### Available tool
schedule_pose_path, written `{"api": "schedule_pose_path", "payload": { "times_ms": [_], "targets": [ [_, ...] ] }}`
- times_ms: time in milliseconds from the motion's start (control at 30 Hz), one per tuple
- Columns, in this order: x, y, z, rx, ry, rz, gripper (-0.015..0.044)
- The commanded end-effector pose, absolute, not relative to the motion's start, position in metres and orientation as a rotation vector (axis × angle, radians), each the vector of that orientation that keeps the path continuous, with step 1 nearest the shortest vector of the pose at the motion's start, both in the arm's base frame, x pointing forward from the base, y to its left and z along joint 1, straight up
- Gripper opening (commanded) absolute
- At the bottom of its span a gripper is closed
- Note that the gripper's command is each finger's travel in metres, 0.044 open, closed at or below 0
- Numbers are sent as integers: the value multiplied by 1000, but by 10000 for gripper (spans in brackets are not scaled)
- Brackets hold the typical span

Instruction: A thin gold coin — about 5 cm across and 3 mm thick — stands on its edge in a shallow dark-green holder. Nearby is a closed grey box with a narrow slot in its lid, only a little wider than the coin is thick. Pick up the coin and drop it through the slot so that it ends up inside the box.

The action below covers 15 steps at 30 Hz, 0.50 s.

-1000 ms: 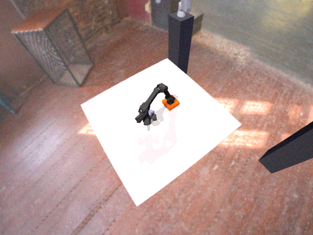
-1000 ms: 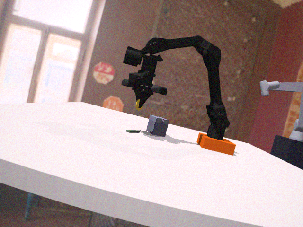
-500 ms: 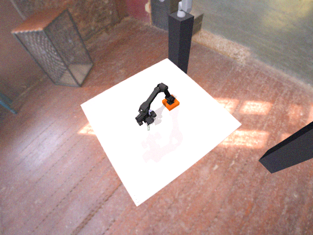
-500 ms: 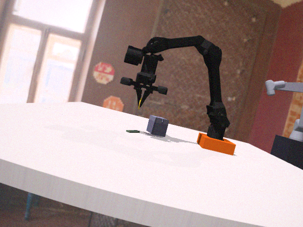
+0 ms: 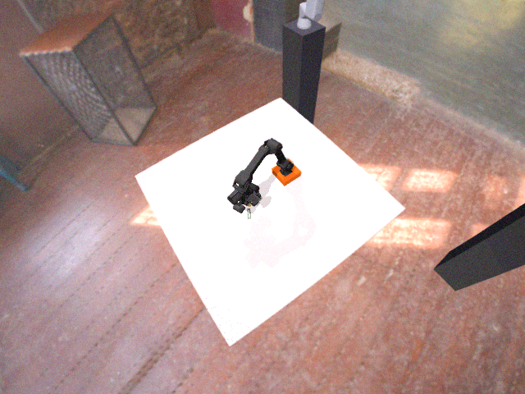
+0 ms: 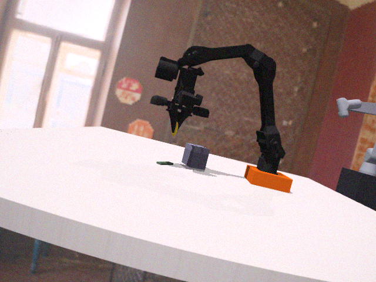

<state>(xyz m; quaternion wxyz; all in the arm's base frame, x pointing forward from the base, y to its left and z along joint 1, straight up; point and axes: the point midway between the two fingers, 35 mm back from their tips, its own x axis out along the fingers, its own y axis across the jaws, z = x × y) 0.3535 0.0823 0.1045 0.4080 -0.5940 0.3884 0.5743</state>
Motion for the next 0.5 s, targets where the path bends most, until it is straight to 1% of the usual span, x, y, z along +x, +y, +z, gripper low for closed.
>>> {"api": "schedule_pose_path", "payload": {
  "times_ms": [0,467],
  "targets": [
    [352,82,104,-1519,960,1473,0],
    [338,56,106,-1520,963,1474,0]
  ]
}}
